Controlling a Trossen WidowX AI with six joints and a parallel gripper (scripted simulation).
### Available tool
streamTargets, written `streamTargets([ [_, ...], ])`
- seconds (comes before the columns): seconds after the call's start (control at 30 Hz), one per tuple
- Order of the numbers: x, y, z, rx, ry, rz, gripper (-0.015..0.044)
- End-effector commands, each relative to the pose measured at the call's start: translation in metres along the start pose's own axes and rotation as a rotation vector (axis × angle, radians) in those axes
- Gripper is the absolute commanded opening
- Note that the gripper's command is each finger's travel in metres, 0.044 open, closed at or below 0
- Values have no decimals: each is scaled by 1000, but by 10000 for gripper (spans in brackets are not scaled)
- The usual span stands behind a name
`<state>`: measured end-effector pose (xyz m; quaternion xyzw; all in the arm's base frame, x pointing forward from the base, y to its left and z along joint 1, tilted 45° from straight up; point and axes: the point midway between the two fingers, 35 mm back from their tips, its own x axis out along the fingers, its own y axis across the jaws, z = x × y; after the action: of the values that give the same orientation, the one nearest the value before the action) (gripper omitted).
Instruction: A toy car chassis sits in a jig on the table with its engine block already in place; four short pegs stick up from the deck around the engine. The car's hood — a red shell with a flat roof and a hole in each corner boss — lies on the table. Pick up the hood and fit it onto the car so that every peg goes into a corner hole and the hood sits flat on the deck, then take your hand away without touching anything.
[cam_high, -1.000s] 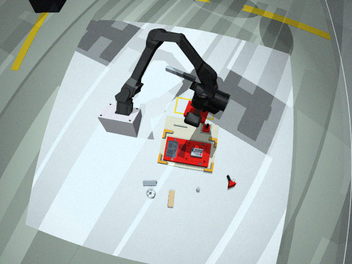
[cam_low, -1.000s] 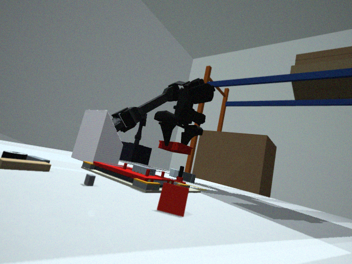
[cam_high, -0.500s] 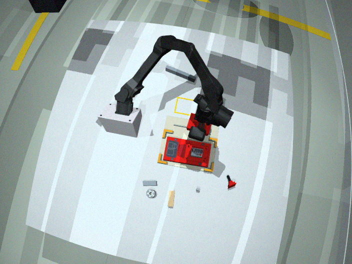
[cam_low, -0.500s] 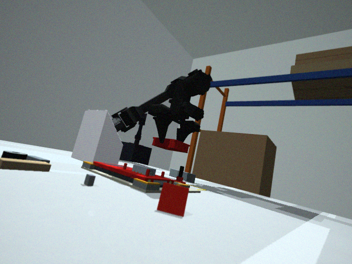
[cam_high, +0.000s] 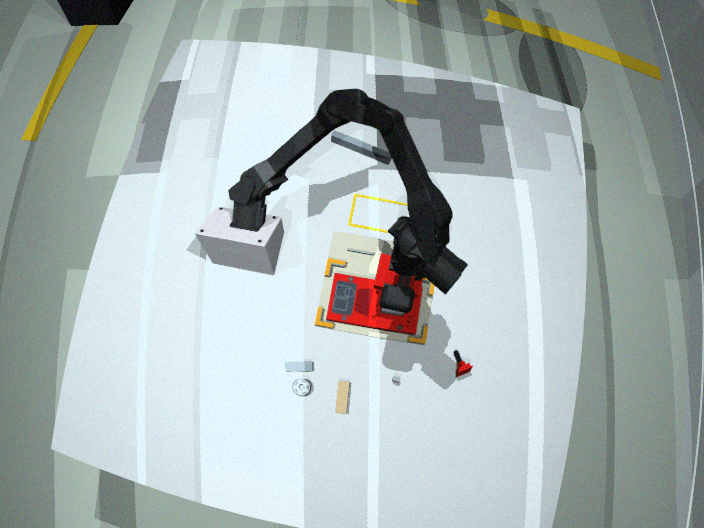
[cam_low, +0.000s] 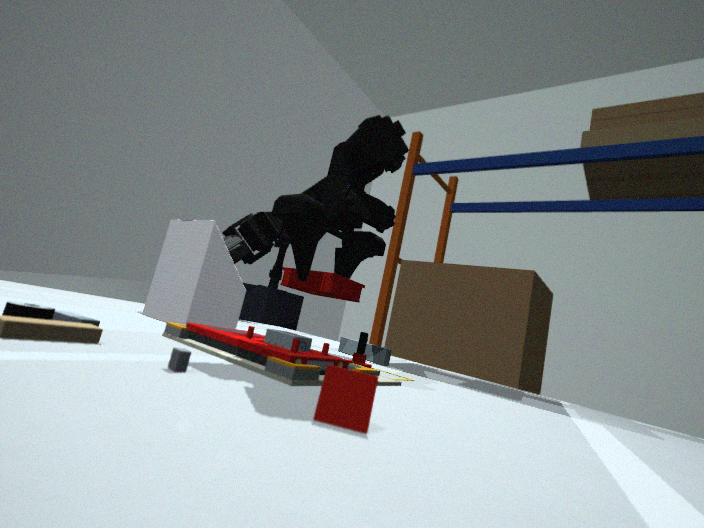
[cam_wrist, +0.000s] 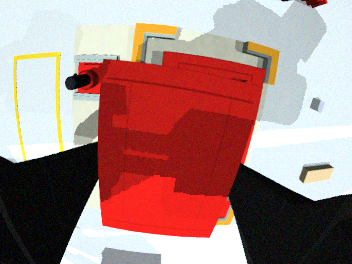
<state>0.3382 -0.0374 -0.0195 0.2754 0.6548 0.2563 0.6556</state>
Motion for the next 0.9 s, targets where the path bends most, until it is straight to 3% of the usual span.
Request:
streamTargets([
  [0.0, 0, -18, 2, -24, -2, 1, 0],
  [0.4, 5, -42, 2, -56, -3, 10, 0],
  [0.87, 53, -42, 6, -57, -4, 13, 0],
])
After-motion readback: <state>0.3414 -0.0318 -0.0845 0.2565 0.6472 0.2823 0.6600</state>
